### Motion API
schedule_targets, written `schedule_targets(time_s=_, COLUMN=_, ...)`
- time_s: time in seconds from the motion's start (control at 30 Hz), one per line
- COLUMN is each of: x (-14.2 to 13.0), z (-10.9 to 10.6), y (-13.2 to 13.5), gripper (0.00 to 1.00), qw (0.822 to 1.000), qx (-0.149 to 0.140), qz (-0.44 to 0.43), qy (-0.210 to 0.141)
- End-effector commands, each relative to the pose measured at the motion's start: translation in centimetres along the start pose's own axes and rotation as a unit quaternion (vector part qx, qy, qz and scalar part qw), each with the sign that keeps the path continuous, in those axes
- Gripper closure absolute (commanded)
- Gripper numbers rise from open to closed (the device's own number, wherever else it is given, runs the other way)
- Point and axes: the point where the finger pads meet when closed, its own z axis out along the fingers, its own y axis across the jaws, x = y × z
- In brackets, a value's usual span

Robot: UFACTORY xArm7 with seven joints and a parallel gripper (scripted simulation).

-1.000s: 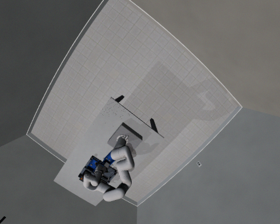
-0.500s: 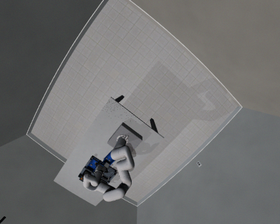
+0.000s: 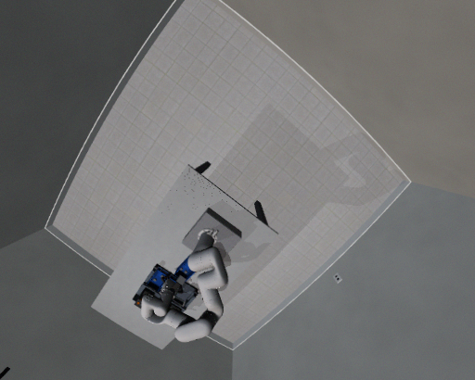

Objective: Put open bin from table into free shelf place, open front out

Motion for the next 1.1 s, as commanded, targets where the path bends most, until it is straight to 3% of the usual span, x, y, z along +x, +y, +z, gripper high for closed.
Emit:
schedule_targets(time_s=0.0, x=-0.07, z=-0.11, y=-0.02, gripper=0.0, qw=1.0, qx=0.0, qz=0.0, qy=-0.001)
schedule_targets(time_s=0.07, x=-0.07, z=-0.11, y=-0.02, gripper=0.0, qw=1.0, qx=0.0, qz=0.0, qy=-0.001)
schedule_targets(time_s=0.1, x=-0.07, z=-0.11, y=-0.02, gripper=0.72, qw=1.0, qx=0.0, qz=0.0, qy=-0.001)
schedule_targets(time_s=1.07, x=-0.07, z=-0.11, y=-0.02, gripper=0.72, qw=1.0, qx=0.0, qz=0.0, qy=-0.001)
